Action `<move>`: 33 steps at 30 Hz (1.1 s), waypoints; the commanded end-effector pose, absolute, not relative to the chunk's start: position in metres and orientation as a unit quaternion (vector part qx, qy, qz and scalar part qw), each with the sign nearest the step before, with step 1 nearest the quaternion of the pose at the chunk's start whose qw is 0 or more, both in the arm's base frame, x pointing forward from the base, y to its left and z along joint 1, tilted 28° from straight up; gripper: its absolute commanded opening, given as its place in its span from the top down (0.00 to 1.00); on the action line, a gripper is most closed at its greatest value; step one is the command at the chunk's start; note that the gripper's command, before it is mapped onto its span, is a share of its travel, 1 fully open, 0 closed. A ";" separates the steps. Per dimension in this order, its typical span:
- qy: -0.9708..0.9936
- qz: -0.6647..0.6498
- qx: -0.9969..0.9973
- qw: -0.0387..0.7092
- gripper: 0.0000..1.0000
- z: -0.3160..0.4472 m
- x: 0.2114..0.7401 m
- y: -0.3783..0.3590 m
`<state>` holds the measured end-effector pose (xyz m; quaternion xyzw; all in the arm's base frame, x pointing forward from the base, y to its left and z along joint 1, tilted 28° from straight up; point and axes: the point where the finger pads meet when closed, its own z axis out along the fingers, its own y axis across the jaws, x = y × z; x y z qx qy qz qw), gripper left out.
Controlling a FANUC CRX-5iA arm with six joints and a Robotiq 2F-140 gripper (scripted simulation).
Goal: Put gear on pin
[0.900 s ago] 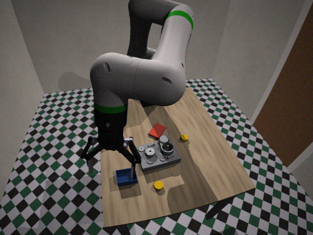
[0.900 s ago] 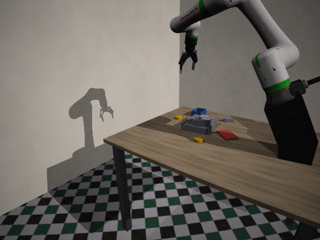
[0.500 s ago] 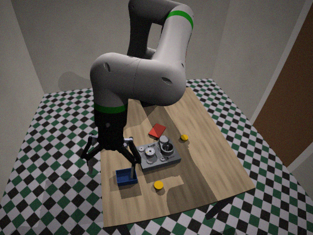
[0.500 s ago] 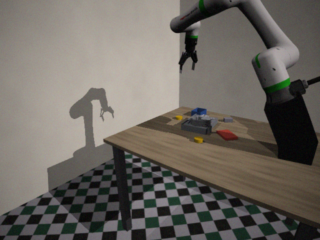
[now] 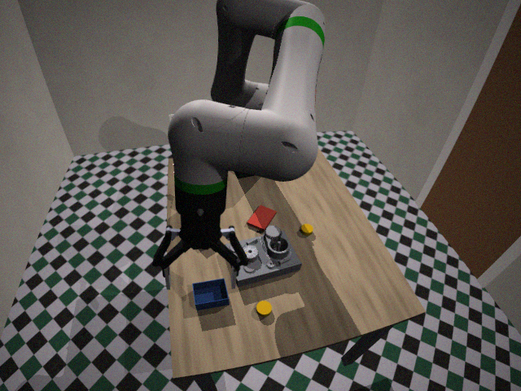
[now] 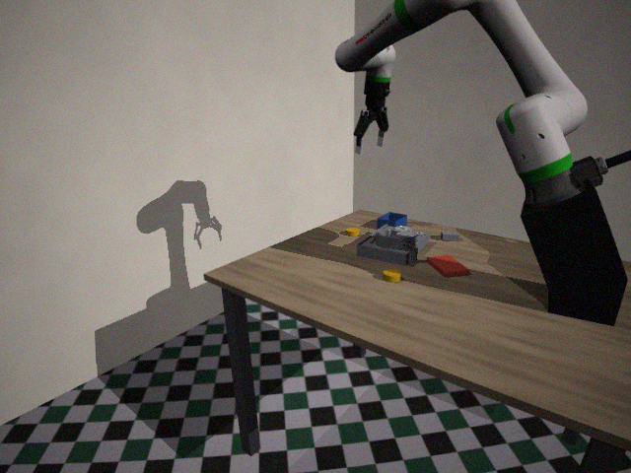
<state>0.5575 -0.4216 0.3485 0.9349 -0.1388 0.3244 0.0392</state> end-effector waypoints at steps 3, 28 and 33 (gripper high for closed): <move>0.030 0.277 0.959 0.047 0.00 0.279 0.537 -0.361; 0.168 0.238 0.955 0.052 0.00 0.102 0.450 -0.214; 0.168 0.238 0.955 0.052 0.00 0.102 0.450 -0.214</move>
